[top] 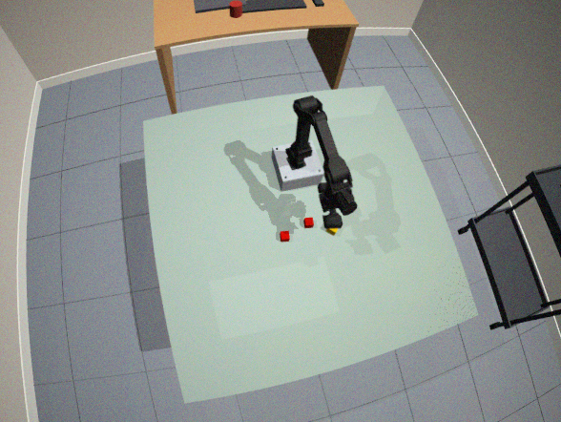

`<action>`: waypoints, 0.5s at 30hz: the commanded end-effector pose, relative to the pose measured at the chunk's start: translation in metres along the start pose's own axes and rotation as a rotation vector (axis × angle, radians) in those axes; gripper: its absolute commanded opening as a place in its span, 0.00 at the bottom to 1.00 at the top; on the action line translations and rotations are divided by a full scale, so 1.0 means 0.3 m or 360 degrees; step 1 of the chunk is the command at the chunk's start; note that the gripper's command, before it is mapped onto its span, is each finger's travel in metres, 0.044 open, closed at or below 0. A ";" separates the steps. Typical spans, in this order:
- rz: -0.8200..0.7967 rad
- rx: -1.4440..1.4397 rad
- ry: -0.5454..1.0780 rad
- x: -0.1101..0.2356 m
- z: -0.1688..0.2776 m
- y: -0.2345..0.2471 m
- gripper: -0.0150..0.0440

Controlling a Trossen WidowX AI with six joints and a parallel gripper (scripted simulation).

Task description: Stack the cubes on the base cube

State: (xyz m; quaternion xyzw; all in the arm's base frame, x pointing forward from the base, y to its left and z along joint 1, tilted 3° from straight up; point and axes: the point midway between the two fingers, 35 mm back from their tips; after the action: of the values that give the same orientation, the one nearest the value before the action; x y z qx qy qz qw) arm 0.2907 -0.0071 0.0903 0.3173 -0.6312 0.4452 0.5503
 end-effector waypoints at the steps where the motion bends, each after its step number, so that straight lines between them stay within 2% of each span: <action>1: -0.0198 0.0058 0.0030 -0.040 0.086 0.052 0.70; 5: -0.0353 0.0096 0.0030 -0.063 0.148 0.097 0.70; 11: -0.0360 0.0098 0.0029 -0.070 0.151 0.100 0.70; 15: -0.0360 0.0098 0.0029 -0.186 0.153 0.121 0.70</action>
State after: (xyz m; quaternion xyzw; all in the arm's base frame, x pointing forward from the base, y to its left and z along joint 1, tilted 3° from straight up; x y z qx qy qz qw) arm 0.2542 -0.0388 0.0535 0.3918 -0.5768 0.4081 0.5893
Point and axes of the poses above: the point midway between the two fingers, 35 mm back from their tips, its own x axis back along the fingers, its own y axis across the jaws, z = x × y, and after that the axes turned 6 degrees about -x, right-handed
